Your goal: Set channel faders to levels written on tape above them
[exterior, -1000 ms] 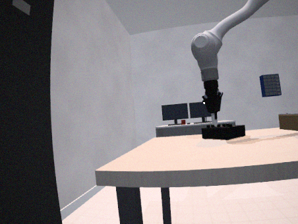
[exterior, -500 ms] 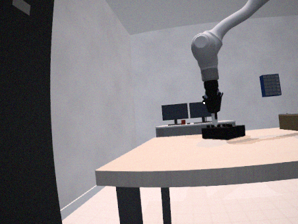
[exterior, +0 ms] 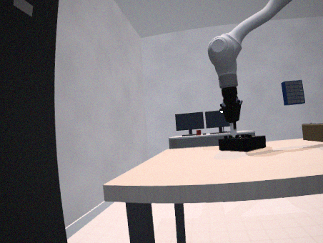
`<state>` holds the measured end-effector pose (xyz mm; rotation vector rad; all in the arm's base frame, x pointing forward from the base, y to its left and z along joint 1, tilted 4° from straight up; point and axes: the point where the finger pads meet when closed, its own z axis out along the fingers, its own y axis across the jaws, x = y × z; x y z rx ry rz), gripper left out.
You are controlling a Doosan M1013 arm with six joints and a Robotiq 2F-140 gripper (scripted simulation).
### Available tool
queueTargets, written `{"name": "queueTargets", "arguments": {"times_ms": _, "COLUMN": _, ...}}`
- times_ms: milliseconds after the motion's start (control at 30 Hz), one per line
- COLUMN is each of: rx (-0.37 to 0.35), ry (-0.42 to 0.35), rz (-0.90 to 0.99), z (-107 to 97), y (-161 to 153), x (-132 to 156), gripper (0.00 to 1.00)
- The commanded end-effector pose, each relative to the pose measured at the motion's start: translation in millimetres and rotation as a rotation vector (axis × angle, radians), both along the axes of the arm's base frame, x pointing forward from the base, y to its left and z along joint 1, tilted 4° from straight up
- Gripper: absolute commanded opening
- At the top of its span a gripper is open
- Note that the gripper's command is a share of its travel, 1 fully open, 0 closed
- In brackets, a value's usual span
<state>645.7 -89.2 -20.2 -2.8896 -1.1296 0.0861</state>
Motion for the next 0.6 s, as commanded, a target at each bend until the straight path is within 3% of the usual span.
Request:
{"name": "queueTargets", "arguments": {"times_ms": 0, "rx": 0.0, "ry": 0.0, "rz": 0.0, "z": 1, "y": 0, "x": 0, "gripper": 0.0}}
{"name": "queueTargets", "arguments": {"times_ms": 567, "rx": 0.0, "ry": 0.0, "rz": 0.0, "z": 36, "y": -1, "x": 2, "gripper": 0.0}}
